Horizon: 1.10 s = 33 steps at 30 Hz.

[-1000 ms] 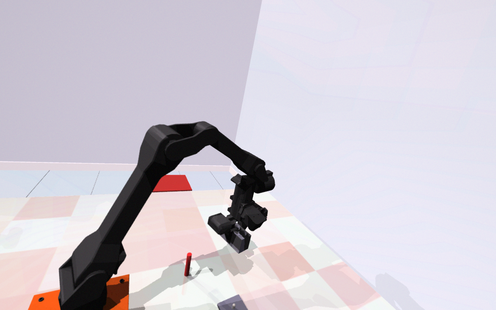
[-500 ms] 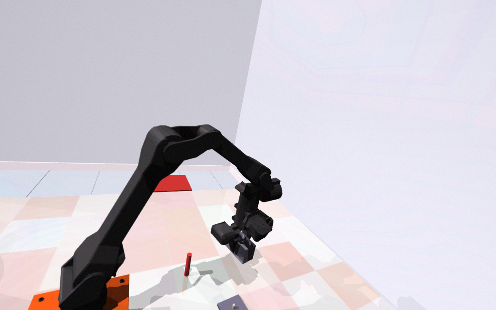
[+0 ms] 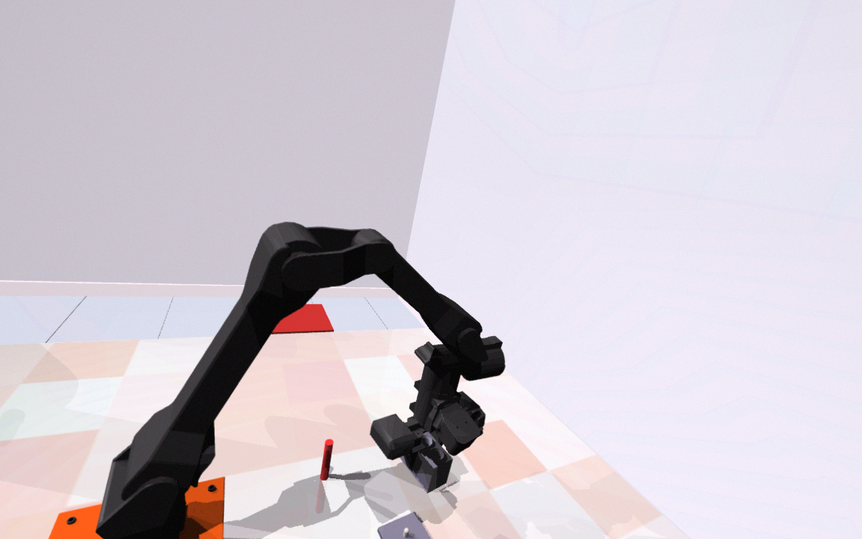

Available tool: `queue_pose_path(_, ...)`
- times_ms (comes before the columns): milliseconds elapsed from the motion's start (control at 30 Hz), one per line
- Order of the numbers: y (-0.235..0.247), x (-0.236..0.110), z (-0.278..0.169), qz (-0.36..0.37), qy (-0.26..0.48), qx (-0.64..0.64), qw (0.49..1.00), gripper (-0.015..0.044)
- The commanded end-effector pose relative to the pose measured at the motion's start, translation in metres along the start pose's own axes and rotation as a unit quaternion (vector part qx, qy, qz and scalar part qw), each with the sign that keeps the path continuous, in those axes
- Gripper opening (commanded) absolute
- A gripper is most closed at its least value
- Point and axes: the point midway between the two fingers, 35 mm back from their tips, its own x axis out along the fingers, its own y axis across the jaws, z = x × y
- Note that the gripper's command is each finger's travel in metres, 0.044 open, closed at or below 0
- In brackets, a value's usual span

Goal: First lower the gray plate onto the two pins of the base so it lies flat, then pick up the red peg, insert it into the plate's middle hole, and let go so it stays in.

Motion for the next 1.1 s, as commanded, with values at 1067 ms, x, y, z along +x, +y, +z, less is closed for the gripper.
queue_pose_path(1067, -0.040, 0.041, 0.071, -0.002, -0.005, 0.047, 0.999, 0.0000)
